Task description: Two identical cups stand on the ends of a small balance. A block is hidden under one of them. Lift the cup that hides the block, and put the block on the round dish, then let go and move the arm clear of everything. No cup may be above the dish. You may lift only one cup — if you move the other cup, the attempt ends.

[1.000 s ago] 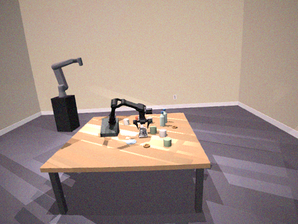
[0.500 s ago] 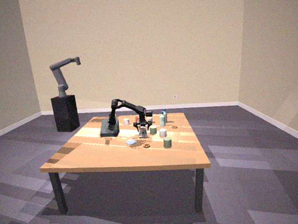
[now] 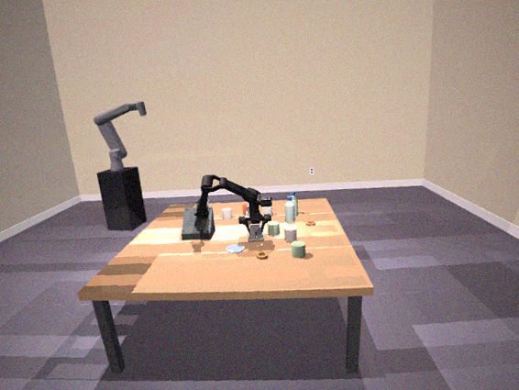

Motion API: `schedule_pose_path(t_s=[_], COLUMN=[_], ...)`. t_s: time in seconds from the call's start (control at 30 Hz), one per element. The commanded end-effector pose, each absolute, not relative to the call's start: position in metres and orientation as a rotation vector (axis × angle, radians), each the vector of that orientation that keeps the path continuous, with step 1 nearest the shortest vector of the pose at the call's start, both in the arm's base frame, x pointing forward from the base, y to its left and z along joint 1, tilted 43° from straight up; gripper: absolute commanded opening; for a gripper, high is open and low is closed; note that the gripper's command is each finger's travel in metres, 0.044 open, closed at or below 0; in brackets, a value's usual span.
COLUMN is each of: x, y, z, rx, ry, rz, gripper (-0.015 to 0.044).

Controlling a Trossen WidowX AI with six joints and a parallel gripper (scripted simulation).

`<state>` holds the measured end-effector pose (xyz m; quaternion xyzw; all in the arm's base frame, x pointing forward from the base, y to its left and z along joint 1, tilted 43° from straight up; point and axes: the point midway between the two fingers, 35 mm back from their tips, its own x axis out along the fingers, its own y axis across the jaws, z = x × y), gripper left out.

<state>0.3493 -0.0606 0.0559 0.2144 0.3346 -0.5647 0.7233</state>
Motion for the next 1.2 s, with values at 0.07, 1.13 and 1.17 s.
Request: schedule_pose_path(t_s=[0.07, 1.13, 1.17], x=[0.349, 0.350, 0.350], y=[-0.060, -0.032, -0.032], z=[0.055, 0.081, 0.082], rx=[0.472, 0.478, 0.478], ry=[0.744, 0.751, 0.751], rz=[-1.244, -1.241, -1.241], gripper=[0.0255, 0.0000, 0.0000])
